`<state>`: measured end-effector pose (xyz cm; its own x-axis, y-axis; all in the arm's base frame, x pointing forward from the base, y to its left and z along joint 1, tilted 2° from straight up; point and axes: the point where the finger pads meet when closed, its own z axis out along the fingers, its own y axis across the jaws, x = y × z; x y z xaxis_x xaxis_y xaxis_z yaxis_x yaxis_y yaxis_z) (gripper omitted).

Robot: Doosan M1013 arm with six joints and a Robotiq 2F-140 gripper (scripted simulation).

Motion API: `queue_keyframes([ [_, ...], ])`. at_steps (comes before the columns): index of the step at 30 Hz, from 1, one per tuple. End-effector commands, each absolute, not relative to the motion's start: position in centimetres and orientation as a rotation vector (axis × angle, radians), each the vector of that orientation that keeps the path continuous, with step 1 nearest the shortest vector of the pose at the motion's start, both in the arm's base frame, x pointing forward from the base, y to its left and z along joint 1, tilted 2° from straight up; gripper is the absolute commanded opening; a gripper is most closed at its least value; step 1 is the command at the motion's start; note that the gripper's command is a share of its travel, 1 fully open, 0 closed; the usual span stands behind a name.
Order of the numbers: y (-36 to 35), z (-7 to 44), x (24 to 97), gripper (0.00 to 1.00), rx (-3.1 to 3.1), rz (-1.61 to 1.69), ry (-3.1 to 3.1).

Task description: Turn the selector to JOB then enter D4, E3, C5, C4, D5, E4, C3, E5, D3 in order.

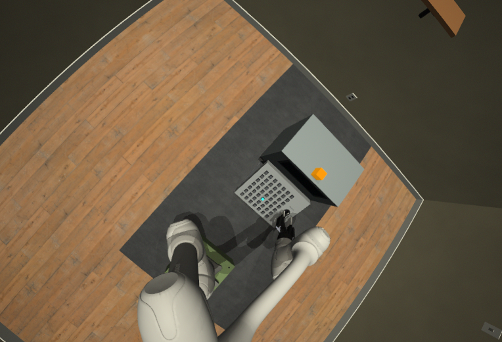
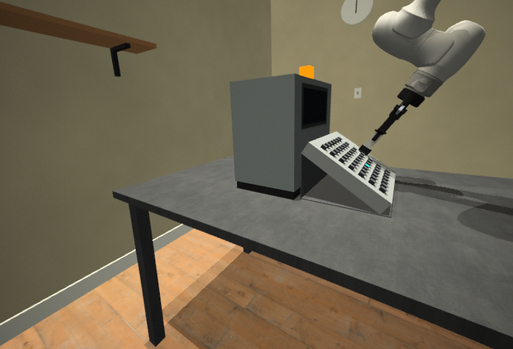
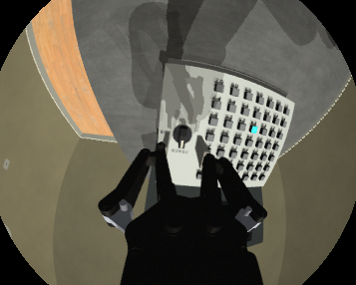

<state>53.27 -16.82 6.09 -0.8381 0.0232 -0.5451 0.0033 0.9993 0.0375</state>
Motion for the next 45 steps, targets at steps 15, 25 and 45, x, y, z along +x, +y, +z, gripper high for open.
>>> queue_keyframes([
  [15, -16.8, 6.0, 53.3, 0.33, 0.018, 0.047, 2.564],
  [25, -16.8, 5.7, 53.5, 0.33, 0.018, 0.047, 2.564],
  [45, -16.8, 4.4, 54.4, 0.33, 0.018, 0.047, 2.564],
])
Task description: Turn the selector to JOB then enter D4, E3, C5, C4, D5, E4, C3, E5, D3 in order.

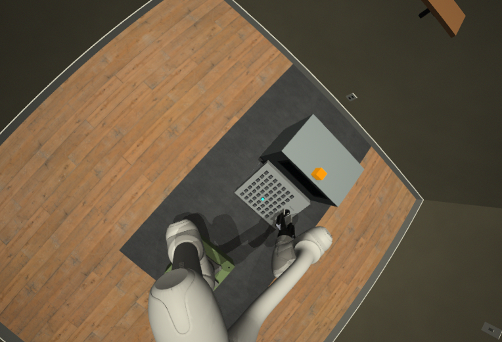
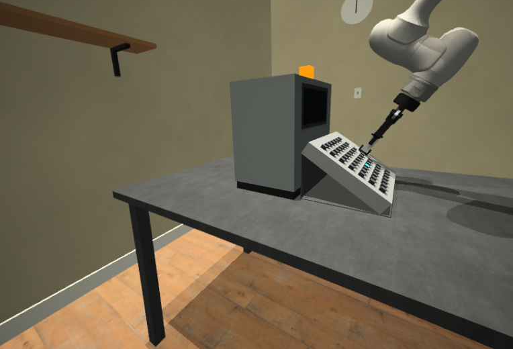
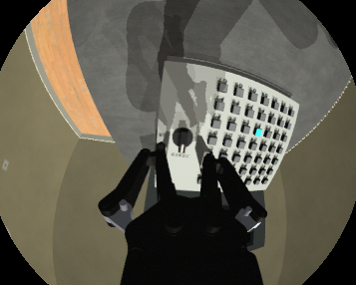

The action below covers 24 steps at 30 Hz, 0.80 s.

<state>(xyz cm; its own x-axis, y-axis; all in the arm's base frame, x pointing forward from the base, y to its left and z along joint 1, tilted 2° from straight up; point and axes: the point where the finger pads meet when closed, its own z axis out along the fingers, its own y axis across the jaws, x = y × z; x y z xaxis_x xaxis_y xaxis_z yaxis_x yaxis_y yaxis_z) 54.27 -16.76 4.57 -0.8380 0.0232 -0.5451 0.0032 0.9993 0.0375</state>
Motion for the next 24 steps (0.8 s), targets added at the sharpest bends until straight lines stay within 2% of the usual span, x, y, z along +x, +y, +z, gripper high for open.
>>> queue_keyframes([
  [1, -16.75, 4.35, 54.41, 0.33, 0.018, 0.047, 2.564],
  [24, -16.75, 4.17, 54.53, 0.33, 0.018, 0.047, 2.564],
])
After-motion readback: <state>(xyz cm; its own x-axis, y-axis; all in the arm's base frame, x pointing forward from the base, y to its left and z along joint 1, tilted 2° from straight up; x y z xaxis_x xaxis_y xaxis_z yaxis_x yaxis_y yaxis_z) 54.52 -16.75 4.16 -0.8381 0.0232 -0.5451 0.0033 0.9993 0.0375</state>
